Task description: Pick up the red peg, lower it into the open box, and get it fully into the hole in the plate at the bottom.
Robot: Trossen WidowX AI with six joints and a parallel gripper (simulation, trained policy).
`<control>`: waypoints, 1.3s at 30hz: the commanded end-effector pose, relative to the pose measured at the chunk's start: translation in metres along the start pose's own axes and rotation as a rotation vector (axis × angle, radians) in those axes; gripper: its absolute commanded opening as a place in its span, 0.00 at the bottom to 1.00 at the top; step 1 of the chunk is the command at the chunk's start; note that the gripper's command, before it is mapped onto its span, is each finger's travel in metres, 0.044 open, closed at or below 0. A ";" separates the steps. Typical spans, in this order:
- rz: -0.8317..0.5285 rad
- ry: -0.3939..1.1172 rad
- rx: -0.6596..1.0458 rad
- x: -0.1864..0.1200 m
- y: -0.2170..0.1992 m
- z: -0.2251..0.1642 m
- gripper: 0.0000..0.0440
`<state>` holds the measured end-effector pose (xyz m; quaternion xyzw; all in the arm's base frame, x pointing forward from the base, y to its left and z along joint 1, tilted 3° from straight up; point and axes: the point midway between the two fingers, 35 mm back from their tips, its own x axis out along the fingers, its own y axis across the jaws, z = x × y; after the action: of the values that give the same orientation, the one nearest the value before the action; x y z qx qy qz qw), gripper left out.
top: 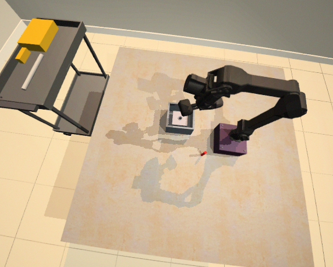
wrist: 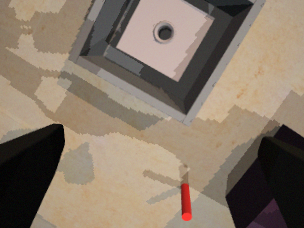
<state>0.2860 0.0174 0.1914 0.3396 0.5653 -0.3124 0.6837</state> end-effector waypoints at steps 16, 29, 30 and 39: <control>-0.230 0.033 0.074 0.039 -0.050 -0.116 1.00; -0.323 0.018 0.073 0.092 -0.073 -0.157 1.00; -0.324 0.017 0.072 0.097 -0.074 -0.159 1.00; -0.280 0.023 0.057 0.142 -0.071 -0.175 1.00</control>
<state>0.1559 0.1103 0.0368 0.2767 0.6052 -0.4217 0.6159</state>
